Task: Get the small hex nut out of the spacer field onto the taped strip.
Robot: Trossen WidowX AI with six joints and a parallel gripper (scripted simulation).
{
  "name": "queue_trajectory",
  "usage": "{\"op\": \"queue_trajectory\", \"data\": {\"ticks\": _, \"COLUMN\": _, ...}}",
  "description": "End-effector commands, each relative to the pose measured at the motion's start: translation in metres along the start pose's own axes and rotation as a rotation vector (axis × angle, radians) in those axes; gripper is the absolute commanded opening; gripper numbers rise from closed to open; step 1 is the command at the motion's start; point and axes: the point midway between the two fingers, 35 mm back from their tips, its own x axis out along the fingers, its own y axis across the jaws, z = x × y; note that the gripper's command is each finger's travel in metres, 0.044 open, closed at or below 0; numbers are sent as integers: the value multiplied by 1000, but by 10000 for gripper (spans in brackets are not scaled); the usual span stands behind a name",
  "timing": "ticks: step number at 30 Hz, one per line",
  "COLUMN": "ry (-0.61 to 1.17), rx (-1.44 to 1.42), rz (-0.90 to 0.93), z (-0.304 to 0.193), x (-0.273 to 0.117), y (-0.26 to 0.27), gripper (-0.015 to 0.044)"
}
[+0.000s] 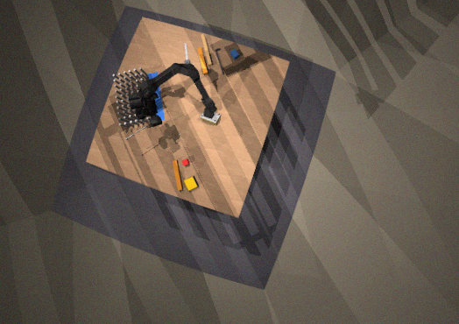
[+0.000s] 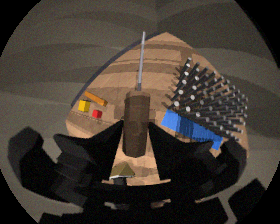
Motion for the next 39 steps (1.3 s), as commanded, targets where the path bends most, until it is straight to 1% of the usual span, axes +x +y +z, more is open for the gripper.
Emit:
{"op": "queue_trajectory", "data": {"ticks": 1, "ry": -18, "rx": 20, "rz": -14, "z": -10, "x": -16, "y": -19, "gripper": 0}}
{"op": "queue_trajectory", "data": {"ticks": 21, "ry": -50, "rx": 168, "rz": -98, "z": -94, "x": -75, "y": -109, "gripper": 0}}
{"op": "queue_trajectory", "data": {"ticks": 36, "ry": -52, "rx": 283, "rz": -172, "z": -174, "x": -105, "y": -150, "gripper": 0}}
{"op": "queue_trajectory", "data": {"ticks": 39, "ry": -51, "rx": 294, "rz": -180, "z": -183, "x": -108, "y": -153, "gripper": 0}}
